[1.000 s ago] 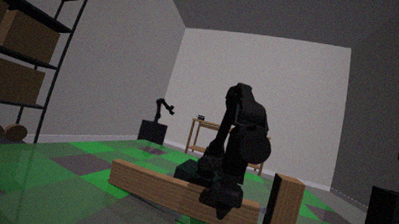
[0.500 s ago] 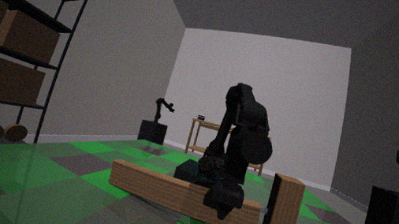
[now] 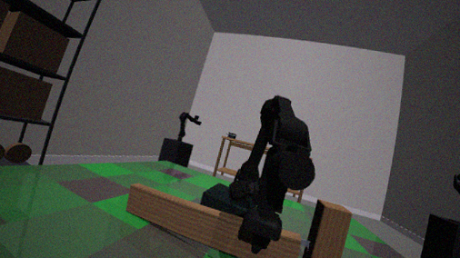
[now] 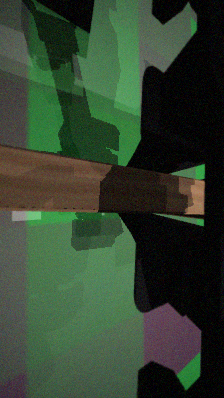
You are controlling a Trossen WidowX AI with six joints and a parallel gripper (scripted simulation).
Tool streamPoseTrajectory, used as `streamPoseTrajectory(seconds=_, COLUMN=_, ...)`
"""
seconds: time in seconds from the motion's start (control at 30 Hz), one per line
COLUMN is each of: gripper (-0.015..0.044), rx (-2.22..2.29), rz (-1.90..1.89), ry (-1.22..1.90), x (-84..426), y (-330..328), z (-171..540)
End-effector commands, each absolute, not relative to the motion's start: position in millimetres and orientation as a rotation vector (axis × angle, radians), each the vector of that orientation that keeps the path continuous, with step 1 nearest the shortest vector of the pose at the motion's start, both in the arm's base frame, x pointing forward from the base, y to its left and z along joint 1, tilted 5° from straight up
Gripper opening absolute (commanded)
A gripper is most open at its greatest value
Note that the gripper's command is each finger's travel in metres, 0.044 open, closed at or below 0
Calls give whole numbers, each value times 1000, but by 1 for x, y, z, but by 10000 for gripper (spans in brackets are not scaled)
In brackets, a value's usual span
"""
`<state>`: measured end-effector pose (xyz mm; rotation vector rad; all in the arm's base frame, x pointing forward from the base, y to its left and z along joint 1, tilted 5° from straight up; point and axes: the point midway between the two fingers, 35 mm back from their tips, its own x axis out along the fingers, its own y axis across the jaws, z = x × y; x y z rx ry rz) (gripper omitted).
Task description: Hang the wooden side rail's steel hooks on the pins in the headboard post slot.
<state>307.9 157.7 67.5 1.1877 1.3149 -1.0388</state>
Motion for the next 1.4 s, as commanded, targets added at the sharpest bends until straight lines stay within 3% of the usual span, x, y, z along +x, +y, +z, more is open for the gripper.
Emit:
streamPoseTrajectory(seconds=0.0, gripper=0, rx=1194, rz=-1036, ry=1312, x=309, y=159, z=70)
streamPoseTrajectory(seconds=1.37, gripper=0, rx=1194, rz=-1035, ry=1313, x=309, y=163, z=70)
